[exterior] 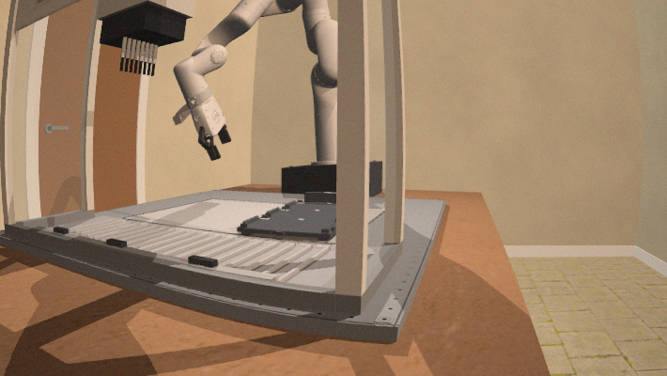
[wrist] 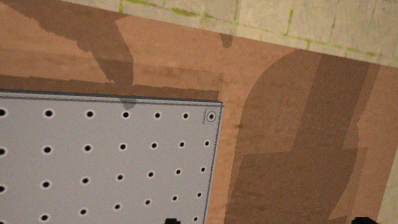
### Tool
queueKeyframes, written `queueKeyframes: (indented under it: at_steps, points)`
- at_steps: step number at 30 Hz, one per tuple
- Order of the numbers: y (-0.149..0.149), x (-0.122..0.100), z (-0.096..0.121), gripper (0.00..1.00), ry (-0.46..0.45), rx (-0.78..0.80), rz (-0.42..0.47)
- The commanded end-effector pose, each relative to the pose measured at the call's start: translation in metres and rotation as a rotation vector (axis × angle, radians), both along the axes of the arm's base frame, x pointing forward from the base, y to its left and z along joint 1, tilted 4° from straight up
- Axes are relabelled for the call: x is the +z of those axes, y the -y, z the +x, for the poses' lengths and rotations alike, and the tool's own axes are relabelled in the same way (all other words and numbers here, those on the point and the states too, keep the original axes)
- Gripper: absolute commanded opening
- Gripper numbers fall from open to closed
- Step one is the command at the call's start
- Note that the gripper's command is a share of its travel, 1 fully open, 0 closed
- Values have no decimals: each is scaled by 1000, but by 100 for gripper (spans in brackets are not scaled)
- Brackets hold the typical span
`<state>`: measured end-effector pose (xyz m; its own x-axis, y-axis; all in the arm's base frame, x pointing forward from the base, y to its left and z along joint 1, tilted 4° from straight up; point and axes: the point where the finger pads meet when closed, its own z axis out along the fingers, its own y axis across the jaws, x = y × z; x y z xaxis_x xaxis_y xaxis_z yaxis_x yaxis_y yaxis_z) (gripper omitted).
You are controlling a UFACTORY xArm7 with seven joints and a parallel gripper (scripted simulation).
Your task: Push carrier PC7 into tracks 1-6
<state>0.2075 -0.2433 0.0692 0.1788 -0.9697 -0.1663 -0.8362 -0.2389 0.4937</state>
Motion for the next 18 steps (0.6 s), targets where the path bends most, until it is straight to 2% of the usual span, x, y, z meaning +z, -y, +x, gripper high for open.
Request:
queueKeyframes:
  at_steps: [1,17,18]
  points:
    - [1,1,1,100,3,0,-2]
    - [1,1,1,100,3,0,-2]
    - [0,1,6,100,10,31,9]
